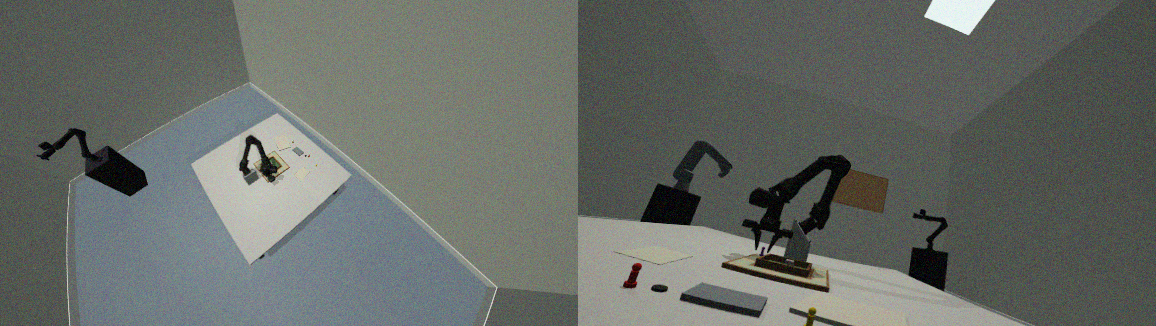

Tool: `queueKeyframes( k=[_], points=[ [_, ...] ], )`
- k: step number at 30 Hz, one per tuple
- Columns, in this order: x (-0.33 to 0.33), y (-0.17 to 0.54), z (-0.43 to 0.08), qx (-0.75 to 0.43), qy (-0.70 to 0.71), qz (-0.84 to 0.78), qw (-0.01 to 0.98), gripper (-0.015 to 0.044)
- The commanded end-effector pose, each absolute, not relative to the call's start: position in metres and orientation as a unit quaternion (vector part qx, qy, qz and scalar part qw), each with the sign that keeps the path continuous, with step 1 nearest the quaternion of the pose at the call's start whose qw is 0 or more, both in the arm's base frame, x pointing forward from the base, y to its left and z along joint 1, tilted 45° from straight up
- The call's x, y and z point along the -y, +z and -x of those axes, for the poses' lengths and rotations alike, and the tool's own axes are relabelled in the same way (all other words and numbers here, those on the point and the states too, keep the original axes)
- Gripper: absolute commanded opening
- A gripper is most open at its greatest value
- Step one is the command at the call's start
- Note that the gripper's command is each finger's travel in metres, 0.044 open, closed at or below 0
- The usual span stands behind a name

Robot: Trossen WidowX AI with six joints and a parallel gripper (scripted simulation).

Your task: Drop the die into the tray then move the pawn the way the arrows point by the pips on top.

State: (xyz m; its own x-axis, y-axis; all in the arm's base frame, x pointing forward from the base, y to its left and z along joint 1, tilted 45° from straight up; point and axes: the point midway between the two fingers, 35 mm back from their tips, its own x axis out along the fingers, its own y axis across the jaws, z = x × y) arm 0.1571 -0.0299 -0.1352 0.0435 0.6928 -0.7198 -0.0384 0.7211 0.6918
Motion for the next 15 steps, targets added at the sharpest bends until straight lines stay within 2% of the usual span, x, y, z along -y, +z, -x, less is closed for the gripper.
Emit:
queueKeyframes(
  k=[1,2,7,15],
  points=[
    [0.0232,-0.1384,-0.1553,-0.637,0.272,-0.261,0.672,0.02],
    [0.023,-0.1386,-0.1553,-0.637,0.272,-0.261,0.672,0.02],
    [0.023,-0.1386,-0.1553,-0.637,0.272,-0.261,0.672,0.0069],
    [0.023,-0.1386,-0.1553,-0.637,0.272,-0.261,0.672,0.0015]
  ],
)
